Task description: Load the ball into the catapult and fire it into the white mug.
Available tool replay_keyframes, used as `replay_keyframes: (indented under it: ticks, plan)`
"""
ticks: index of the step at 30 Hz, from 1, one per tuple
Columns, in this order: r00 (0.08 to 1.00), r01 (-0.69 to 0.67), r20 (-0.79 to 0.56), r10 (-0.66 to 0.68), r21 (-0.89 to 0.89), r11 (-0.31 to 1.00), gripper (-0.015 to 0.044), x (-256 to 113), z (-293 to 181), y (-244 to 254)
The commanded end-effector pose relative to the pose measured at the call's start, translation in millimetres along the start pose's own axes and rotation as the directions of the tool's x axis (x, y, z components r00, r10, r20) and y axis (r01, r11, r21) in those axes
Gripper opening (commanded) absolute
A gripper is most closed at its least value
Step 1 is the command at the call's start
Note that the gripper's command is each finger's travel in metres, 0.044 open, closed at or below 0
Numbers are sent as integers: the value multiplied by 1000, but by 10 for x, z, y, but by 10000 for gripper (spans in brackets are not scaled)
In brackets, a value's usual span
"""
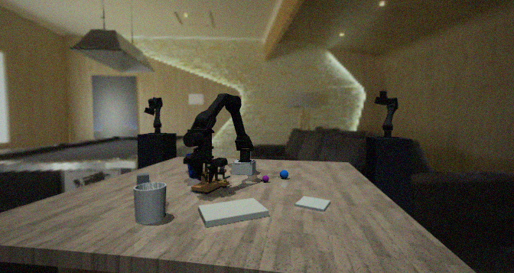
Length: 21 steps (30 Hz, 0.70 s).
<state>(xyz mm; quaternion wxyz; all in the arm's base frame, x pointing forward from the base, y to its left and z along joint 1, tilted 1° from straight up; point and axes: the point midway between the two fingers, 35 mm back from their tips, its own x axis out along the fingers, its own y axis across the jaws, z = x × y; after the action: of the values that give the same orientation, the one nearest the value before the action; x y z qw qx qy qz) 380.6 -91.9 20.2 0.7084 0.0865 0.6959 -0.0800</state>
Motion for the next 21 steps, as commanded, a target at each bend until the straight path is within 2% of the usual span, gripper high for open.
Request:
replay_keyframes:
  ticks: [1, 11, 21]
  plan:
    - [1000, 0, 5, 0, -2, 1000, 0, 48, 6, 3]
    - [1000, 0, -1, 0, 0, 1000, 0, 82, -4, 1]
    - [1000, 0, -1, 0, 0, 1000, 262, 82, -4, 1]
